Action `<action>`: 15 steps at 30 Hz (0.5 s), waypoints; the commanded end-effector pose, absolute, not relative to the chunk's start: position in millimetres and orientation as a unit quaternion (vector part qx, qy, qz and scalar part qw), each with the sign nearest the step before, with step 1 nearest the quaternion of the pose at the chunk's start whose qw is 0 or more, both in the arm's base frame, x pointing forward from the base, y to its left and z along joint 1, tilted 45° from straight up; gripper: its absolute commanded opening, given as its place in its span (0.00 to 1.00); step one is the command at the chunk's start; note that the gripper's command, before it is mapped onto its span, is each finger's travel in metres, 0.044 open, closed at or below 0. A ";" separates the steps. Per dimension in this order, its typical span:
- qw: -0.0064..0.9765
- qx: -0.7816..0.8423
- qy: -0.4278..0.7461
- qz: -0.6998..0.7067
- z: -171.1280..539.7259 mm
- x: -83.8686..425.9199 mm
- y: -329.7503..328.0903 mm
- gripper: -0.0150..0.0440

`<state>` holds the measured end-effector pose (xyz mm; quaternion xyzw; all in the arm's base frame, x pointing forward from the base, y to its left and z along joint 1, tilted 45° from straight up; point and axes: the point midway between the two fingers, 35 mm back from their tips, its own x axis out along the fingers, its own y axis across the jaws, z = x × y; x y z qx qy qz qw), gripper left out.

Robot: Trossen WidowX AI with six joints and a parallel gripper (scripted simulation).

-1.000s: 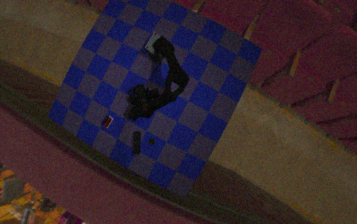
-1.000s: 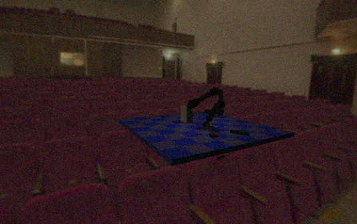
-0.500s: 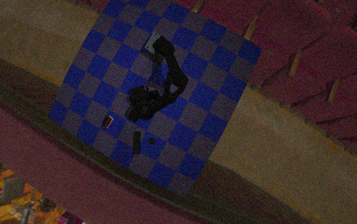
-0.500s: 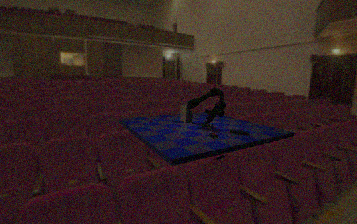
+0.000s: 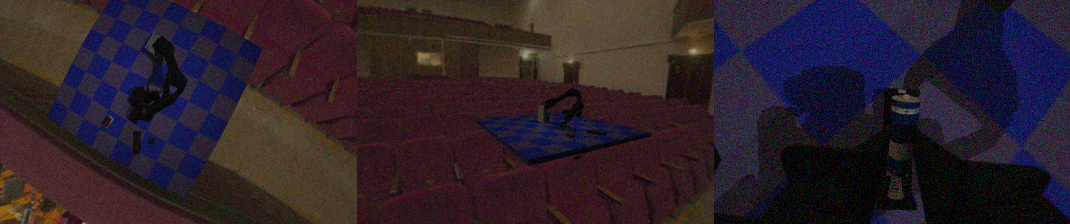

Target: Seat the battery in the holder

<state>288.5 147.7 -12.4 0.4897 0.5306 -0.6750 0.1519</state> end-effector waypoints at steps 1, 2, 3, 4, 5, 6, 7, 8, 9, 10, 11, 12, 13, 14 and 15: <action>0.151 0.497 0.533 -0.668 -9.5 294.6 151.8 0.38; 0.151 0.497 0.533 -0.668 -9.4 294.8 152.0 0.38; 0.151 0.497 0.534 -0.668 -9.3 294.9 152.1 0.38; 0.150 0.496 0.534 -0.668 -9.2 295.1 152.2 0.38; 0.150 0.496 0.534 -0.668 -9.1 295.3 152.3 0.38; 0.150 0.496 0.534 -0.668 -9.1 295.4 152.4 0.38; 0.150 0.496 0.534 -0.668 -9.0 295.5 152.5 0.38; 0.150 0.496 0.534 -0.668 -8.9 295.7 152.6 0.38; 0.150 0.496 0.534 -0.668 -8.8 295.7 152.7 0.38; 0.149 0.496 0.534 -0.668 -8.8 295.9 152.8 0.38; 0.149 0.496 0.534 -0.668 -8.6 296.0 152.9 0.38; 0.149 0.496 0.534 -0.668 -8.6 296.1 153.0 0.38; 0.149 0.497 0.534 -0.667 -8.5 296.2 153.1 0.38; 0.149 0.497 0.535 -0.667 -8.4 296.4 153.3 0.38; 0.149 0.497 0.535 -0.667 -8.3 296.5 153.3 0.38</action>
